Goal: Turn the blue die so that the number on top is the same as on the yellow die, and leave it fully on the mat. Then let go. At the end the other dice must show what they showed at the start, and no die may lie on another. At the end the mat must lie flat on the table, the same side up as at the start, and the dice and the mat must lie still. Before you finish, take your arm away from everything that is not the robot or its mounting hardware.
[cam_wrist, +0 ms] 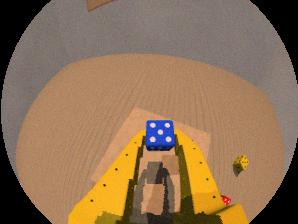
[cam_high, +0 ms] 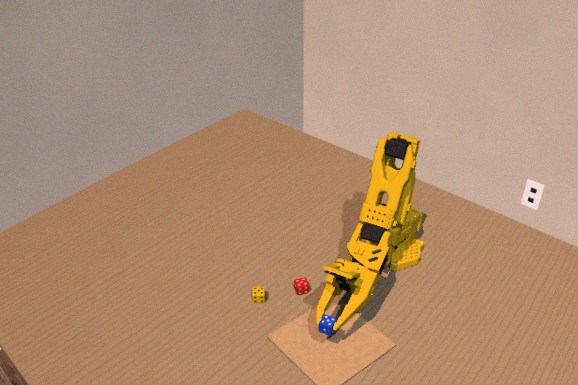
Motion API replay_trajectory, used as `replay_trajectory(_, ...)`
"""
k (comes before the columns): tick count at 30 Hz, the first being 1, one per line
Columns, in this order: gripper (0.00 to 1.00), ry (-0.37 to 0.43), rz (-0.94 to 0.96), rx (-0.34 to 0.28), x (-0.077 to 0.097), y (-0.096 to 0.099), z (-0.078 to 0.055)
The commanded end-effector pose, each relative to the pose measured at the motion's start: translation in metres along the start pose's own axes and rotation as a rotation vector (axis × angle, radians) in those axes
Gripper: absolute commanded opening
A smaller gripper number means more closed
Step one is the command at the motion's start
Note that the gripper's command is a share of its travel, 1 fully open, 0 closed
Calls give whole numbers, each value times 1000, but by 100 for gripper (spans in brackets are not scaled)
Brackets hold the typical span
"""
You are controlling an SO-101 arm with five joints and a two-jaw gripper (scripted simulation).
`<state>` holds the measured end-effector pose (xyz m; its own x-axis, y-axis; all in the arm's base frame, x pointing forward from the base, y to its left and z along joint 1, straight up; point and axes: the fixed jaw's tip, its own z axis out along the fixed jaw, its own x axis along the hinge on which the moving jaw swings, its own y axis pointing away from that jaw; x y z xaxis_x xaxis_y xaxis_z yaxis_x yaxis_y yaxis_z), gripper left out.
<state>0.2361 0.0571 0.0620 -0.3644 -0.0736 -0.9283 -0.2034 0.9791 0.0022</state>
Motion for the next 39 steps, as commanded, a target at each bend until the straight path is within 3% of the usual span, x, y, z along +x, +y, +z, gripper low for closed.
replay_trajectory(1, 0, -80, 8, 4, -15, -1, 4)
replay_trajectory(39, 0, -80, 8, 4, -4, -1, 9)
